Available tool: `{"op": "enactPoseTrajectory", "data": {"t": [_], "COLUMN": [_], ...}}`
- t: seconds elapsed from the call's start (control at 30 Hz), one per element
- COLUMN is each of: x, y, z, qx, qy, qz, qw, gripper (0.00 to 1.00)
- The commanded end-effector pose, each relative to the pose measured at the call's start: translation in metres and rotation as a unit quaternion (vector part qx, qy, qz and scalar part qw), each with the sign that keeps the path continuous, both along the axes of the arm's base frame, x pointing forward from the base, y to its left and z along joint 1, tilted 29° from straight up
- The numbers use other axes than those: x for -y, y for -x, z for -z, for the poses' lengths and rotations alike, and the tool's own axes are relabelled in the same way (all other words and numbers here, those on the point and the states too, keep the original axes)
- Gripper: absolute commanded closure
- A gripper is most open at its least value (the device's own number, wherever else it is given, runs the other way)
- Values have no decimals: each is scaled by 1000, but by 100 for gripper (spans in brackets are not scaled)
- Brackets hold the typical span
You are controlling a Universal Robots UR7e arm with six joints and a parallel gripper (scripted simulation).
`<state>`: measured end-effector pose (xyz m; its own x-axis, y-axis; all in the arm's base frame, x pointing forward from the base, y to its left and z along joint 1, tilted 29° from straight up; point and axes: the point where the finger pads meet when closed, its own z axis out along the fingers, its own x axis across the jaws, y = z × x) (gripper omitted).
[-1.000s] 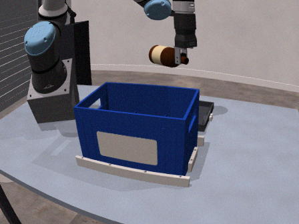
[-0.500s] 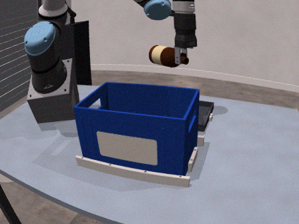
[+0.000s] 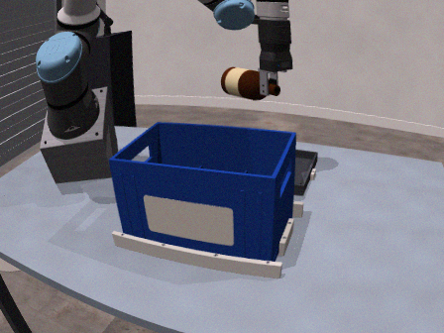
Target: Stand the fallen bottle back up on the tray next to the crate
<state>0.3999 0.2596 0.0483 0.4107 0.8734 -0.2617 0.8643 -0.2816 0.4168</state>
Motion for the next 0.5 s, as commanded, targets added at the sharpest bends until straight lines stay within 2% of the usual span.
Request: {"op": "enactPoseTrajectory", "data": {"t": [0.0, 0.47], "x": [0, 0], "y": [0, 0], "z": [0, 0], "qx": [2, 30], "qy": [-1, -22], "qz": [2, 64], "qw": [1000, 997], "gripper": [100, 100]}}
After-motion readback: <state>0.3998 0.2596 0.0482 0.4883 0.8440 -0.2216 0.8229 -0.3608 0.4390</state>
